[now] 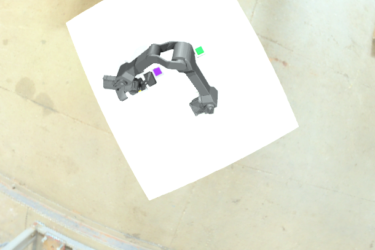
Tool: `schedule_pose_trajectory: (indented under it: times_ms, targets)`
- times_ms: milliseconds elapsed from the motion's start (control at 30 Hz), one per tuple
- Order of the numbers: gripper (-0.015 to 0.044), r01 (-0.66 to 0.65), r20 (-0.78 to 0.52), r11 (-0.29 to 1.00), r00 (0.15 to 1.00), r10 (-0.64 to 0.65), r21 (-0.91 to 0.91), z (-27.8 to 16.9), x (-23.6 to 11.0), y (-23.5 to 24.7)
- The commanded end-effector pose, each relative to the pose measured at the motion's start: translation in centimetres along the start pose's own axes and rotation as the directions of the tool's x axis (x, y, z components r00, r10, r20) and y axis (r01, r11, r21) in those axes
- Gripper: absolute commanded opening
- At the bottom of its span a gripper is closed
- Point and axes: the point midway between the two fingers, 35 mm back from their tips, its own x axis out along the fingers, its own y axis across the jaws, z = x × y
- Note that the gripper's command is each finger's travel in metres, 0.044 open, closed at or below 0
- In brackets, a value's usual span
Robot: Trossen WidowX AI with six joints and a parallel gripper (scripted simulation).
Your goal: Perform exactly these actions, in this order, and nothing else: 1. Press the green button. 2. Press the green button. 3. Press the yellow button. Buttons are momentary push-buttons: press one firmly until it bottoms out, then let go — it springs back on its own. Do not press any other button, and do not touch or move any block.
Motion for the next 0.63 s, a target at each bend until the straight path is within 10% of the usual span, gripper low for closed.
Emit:
schedule_pose_trajectory:
  times_ms: [0, 167, 600]
  targets:
    - [0.002, 0.0, 0.003, 1.0, 1.0, 0.0, -0.003, 0.0, -2.7, 0.0]
    - [0.002, 0.0, 0.003, 1.0, 1.0, 0.0, -0.004, 0.0, -3.1, 0.0]
    - [0.0335, -0.001, 0.004, 1.0, 1.0, 0.001, -0.003, 3.8, -9.3, 0.0]
